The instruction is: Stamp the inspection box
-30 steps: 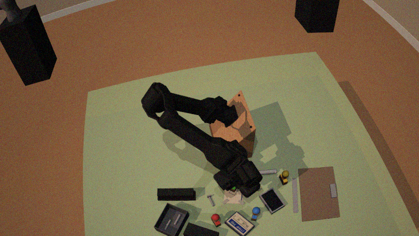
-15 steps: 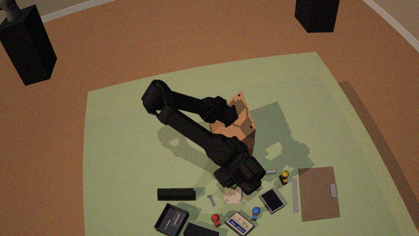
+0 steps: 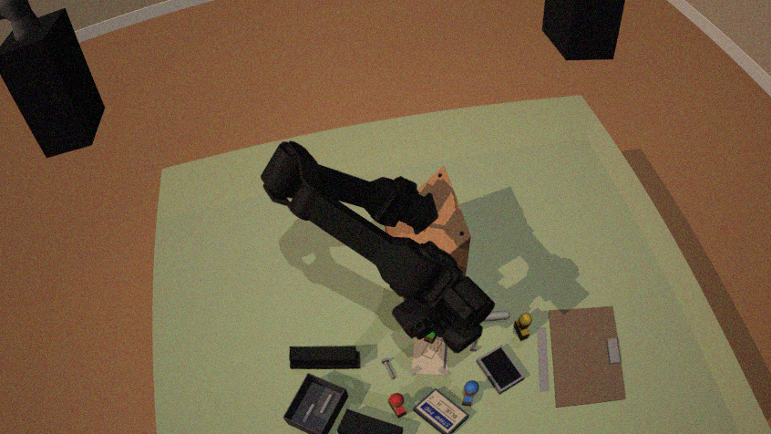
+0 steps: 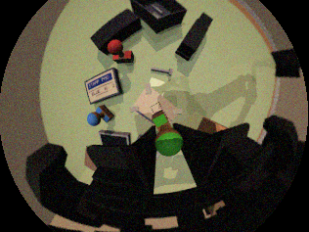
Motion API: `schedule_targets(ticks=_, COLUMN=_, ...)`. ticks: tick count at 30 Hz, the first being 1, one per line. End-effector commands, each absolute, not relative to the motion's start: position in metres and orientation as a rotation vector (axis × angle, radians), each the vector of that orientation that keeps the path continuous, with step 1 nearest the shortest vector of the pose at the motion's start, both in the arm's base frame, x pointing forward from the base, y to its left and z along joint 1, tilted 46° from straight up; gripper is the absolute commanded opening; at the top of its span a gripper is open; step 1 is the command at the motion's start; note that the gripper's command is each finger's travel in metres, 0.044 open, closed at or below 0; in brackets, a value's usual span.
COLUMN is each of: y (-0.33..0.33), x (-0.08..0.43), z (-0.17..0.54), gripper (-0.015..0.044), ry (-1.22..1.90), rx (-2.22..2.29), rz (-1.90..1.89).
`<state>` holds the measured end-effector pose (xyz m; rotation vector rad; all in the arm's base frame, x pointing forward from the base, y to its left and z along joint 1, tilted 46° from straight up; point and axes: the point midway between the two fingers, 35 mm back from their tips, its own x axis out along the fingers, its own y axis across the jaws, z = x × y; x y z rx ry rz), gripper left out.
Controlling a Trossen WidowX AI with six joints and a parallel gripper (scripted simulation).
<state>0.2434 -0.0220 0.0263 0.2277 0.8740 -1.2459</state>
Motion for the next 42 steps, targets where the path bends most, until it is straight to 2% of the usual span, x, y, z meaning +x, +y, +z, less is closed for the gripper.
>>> schedule_targets(ticks=1, y=-0.016, x=0.244, z=0.033, gripper=0.0000, ry=0.870, rx=0.241, rz=-1.246)
schedule_targets(ticks=27, y=-0.079, x=0.214, z=0.098, gripper=0.0000, ry=0.865, rx=0.243, rz=-1.250)
schedule_targets(ticks=42, y=-0.088, x=0.215, z=0.090, gripper=0.0000, ry=0.867, rx=0.245, rz=-1.250)
